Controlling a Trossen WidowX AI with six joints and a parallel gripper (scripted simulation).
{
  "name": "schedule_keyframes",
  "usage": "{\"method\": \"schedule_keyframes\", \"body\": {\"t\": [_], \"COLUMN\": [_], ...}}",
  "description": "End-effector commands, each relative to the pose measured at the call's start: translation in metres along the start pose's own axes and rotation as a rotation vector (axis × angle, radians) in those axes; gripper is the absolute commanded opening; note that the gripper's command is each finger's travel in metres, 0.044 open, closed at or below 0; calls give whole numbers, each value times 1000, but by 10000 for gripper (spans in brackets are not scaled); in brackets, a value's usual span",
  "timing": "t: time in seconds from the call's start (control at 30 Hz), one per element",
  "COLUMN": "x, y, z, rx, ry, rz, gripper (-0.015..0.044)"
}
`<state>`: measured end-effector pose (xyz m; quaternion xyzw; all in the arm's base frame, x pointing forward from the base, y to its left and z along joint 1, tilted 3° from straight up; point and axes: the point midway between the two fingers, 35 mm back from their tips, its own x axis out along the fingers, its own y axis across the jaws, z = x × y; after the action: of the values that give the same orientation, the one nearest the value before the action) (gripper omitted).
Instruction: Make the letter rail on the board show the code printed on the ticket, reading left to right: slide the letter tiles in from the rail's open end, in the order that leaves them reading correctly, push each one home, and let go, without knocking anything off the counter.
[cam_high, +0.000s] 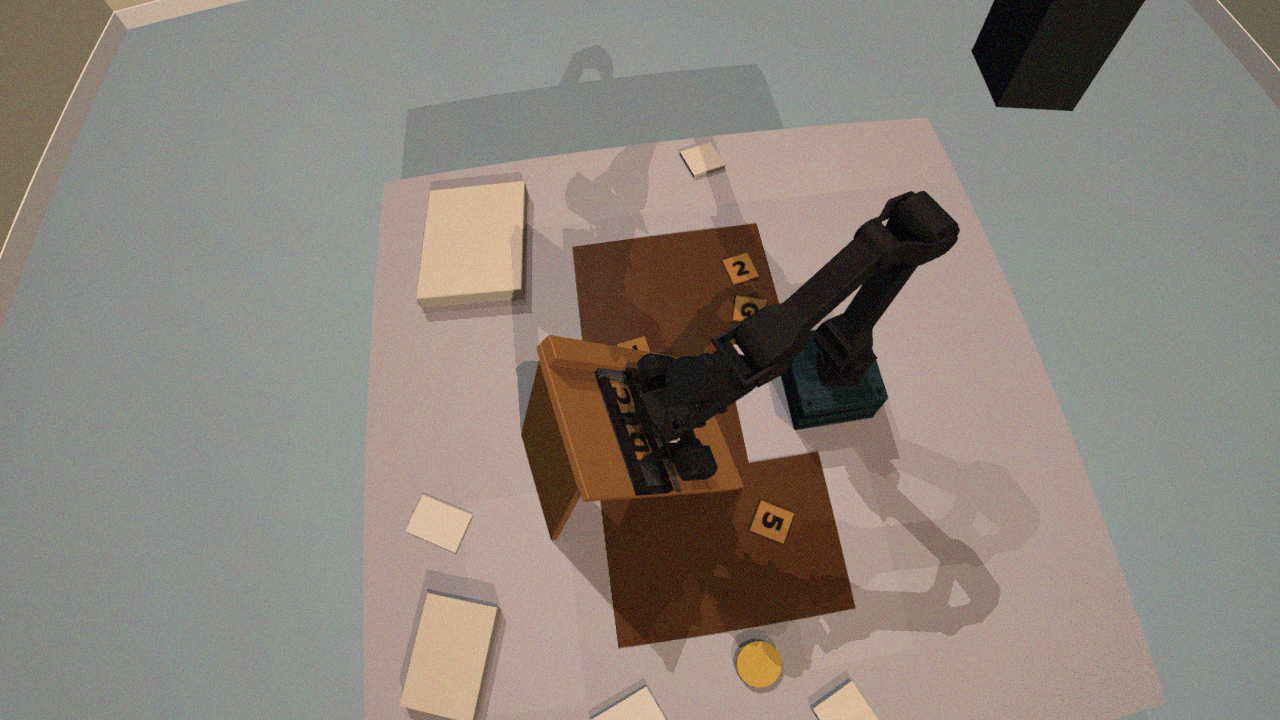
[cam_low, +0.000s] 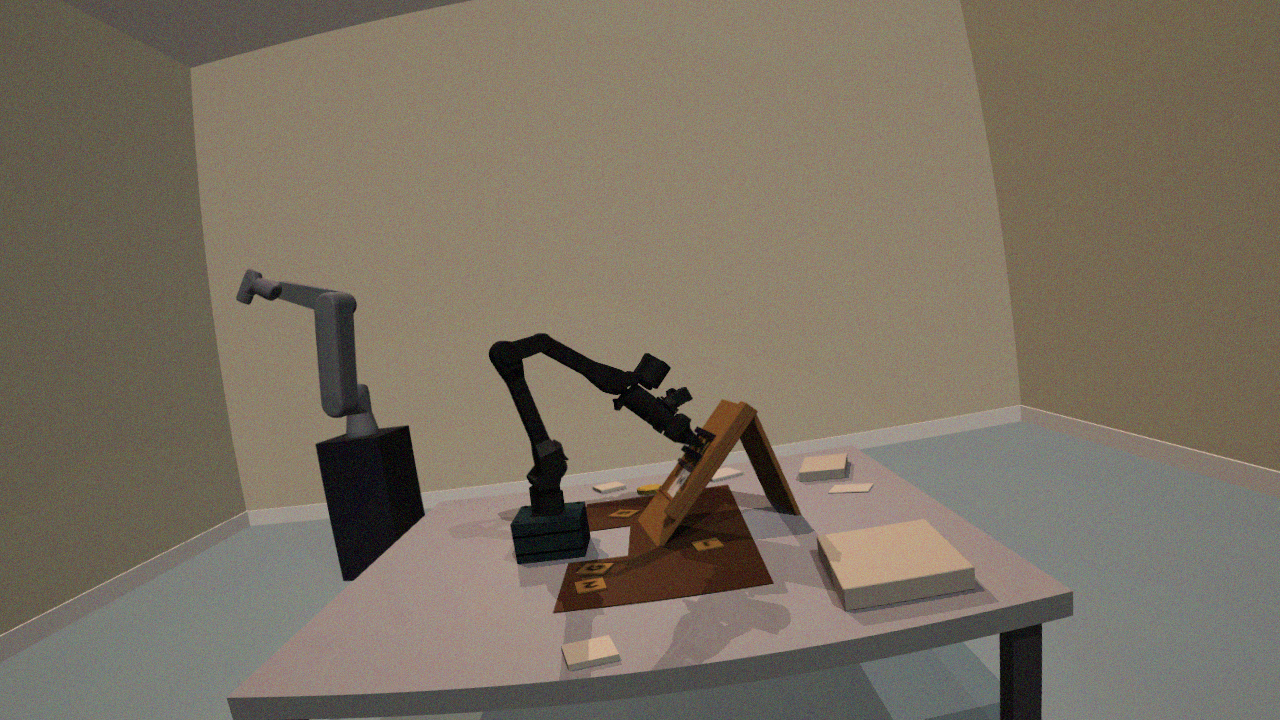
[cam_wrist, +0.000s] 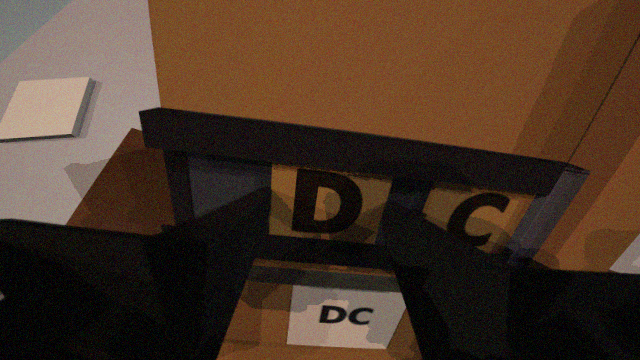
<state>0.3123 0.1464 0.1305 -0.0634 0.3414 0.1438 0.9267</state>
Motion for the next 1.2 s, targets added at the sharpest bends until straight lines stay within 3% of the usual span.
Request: {"method": "schedule_keyframes", "body": {"t": [0.0, 0.73, 1.1, 1.17], "x": [0, 0, -4, -7], "y": [-3, -14, -13, -13], "z": [1, 1, 0, 0], "rx": [-1, -1, -1, -1], "ry": [-3, -3, -3, -3], "rz": [1, 0, 0, 0], "gripper": [0, 0, 289, 295]}}
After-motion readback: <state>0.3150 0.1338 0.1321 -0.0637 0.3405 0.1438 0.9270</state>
